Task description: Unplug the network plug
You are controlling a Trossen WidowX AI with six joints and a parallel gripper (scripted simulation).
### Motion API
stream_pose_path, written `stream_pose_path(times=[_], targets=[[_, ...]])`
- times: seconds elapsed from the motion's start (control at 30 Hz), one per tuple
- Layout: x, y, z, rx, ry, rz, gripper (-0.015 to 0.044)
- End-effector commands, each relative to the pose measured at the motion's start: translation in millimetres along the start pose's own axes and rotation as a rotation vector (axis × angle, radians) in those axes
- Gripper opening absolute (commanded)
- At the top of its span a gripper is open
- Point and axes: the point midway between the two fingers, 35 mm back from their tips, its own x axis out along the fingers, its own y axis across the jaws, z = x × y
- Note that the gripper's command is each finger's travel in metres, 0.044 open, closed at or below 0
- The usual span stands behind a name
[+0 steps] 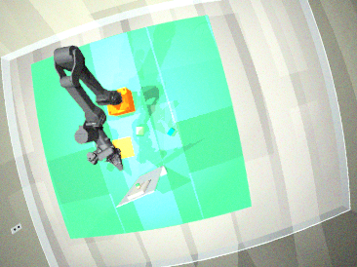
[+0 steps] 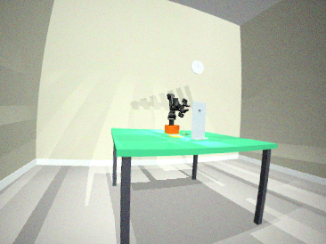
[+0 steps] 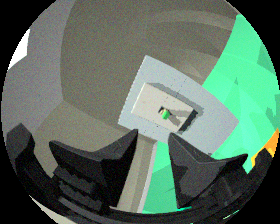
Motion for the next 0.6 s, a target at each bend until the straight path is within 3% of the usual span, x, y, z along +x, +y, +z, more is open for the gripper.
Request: stream_pose_path(times=[0.0,0.17,0.57], targets=[[-8.6,-13.8,-12.3,0.161,0.051,0.004,0.0156],[-17.8,-23.2,-23.2,0.314,0.096,0.007,0.0156],[-6.8,-23.0,-20.4,0.319,0.098,0.008,0.0156]])
